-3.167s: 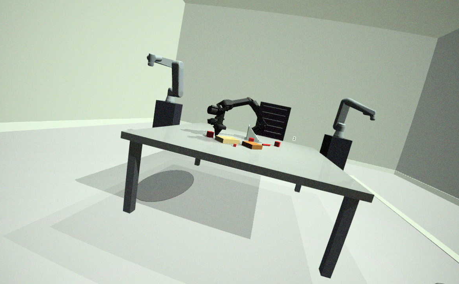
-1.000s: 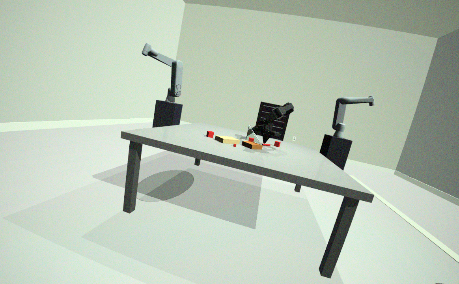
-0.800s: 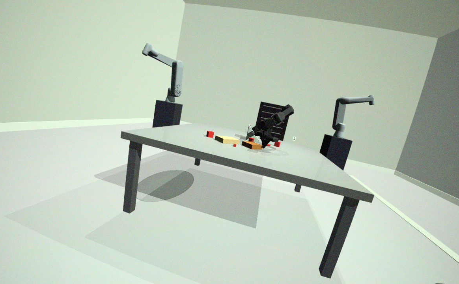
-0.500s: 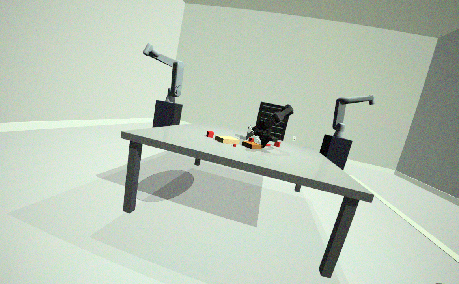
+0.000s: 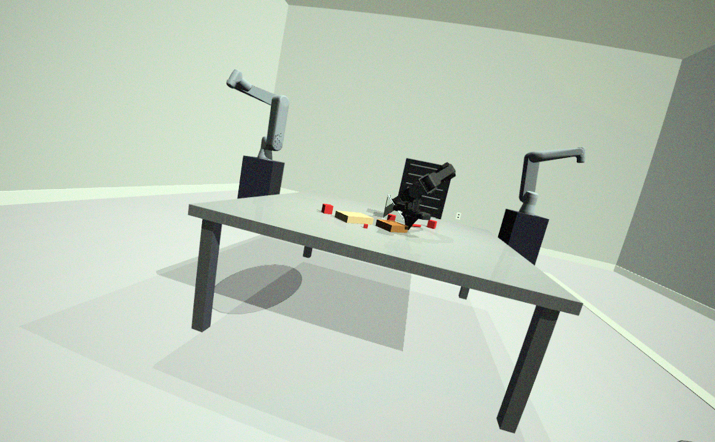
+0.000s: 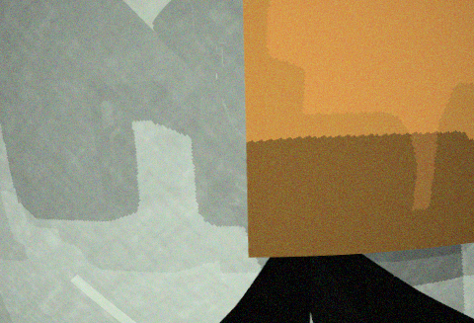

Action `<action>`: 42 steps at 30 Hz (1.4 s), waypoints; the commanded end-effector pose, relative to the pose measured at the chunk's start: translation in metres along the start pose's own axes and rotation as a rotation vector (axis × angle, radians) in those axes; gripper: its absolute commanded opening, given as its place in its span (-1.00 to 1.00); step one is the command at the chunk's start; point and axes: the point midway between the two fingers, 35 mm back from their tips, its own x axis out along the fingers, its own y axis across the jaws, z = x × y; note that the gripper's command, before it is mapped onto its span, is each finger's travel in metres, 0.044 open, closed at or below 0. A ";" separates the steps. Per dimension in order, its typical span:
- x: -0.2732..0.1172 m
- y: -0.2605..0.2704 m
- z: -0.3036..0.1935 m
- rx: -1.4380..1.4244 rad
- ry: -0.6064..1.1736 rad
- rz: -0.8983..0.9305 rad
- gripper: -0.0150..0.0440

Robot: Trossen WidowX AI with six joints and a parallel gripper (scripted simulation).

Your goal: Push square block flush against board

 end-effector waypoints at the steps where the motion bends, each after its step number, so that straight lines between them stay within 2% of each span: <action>1: 0.001 0.001 0.001 -0.007 0.001 -0.001 -0.49; 34: 0.002 -0.001 -0.047 -0.005 0.004 -0.001 -0.49; 39: -0.050 0.002 -0.042 -0.006 0.002 -0.002 -0.49; 42: -0.053 0.002 -0.043 -0.005 0.002 -0.002 -0.49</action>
